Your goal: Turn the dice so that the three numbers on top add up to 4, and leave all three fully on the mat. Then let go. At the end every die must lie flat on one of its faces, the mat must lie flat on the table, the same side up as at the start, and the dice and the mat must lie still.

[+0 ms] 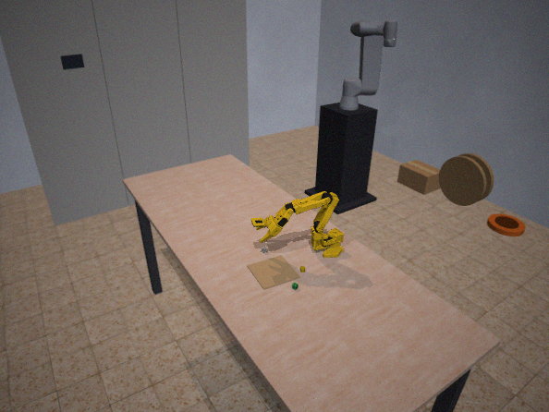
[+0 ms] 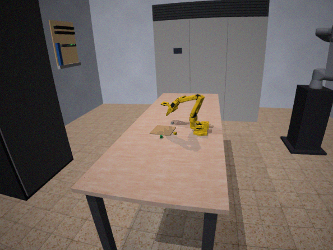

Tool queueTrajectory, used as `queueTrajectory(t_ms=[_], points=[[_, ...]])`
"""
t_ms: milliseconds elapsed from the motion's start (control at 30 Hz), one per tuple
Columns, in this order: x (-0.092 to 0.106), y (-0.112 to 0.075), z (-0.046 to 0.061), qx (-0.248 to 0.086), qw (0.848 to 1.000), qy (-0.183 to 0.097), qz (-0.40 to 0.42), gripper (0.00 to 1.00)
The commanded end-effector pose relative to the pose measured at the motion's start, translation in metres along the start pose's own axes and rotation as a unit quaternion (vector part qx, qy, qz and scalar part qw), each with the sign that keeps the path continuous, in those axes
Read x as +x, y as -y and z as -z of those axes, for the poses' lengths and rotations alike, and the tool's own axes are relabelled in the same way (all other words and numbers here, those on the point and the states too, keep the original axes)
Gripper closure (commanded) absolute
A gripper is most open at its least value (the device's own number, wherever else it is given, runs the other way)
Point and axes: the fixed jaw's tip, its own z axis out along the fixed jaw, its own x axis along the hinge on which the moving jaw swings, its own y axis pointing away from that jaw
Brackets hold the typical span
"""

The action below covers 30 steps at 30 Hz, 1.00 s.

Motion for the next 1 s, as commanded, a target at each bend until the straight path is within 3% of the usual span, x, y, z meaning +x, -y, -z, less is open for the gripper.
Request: queueTrajectory(t_ms=[0, 133, 267, 967], points=[[0.023, 0.013, -0.002, 0.024, 0.997, -0.004, -0.068, 0.67], [0.046, 0.018, -0.005, 0.034, 0.992, -0.035, -0.113, 0.72], [0.056, 0.019, -0.005, 0.038, 0.990, -0.048, -0.131, 0.74], [0.056, 0.019, -0.006, 0.039, 0.989, -0.049, -0.133, 0.75]])
